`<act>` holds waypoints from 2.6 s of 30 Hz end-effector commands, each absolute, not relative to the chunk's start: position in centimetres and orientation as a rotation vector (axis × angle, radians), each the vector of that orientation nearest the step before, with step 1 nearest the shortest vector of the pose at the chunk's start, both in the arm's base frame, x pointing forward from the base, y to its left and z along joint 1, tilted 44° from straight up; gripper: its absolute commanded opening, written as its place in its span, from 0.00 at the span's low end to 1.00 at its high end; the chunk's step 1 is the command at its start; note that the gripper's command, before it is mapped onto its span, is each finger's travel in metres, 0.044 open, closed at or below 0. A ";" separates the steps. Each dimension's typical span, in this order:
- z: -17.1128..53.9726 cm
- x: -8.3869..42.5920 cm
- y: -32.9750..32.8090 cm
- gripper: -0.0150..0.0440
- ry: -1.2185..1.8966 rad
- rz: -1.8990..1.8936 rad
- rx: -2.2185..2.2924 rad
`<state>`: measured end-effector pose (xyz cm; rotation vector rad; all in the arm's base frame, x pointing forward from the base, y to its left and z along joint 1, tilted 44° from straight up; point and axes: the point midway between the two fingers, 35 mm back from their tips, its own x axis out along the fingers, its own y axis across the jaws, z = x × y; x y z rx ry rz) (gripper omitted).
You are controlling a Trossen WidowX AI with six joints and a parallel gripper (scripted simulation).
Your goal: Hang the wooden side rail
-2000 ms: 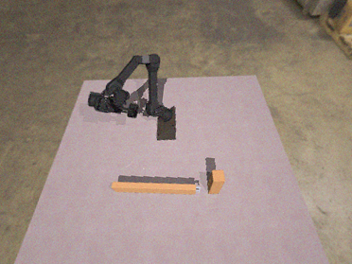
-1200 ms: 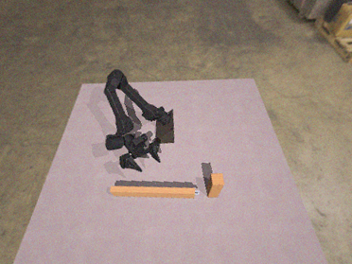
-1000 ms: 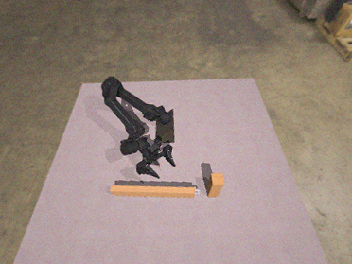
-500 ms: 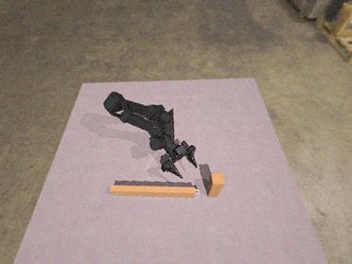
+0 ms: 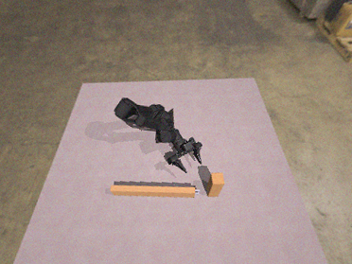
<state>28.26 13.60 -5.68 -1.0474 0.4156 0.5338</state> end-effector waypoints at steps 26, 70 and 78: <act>-5.8 33.9 16.1 1.00 0.704 0.762 -1.224; -1.0 34.8 15.9 1.00 0.861 0.920 -1.280; -1.1 35.1 15.9 1.00 0.938 0.847 -1.189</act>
